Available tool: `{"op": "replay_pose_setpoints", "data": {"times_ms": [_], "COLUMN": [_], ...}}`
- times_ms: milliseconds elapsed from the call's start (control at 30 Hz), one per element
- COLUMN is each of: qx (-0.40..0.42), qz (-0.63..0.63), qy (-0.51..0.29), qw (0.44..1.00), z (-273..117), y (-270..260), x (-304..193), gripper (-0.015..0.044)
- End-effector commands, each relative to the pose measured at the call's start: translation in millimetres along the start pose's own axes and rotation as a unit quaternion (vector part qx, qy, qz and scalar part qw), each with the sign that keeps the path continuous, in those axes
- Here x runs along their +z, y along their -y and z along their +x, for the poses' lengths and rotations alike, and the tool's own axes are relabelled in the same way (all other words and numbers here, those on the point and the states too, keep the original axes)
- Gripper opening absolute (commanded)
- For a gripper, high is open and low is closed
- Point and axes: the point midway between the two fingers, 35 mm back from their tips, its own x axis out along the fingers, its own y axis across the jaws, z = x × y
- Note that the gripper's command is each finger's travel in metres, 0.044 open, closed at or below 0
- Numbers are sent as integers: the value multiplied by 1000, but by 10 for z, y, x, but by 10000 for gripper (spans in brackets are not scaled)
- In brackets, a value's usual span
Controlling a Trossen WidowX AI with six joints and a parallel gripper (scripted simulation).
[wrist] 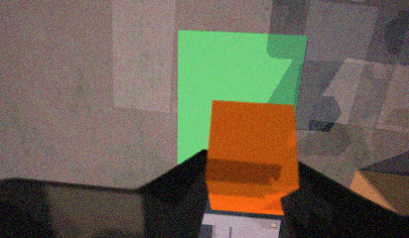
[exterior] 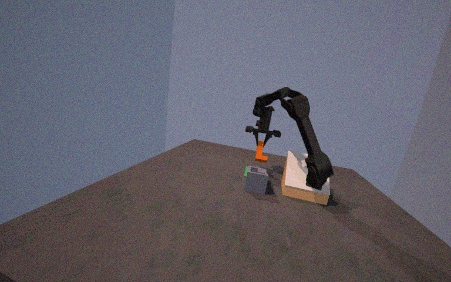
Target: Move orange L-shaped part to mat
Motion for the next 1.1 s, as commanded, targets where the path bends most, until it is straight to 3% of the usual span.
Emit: {"op": "replay_pose_setpoints", "data": {"times_ms": [0,1067], "qx": [-1,0], "qz": [1,0], "qy": [-2,-2], "qw": [1000,1000], "z": [63,552], "y": [8,6], "x": [0,-5], "gripper": [0,0]}}
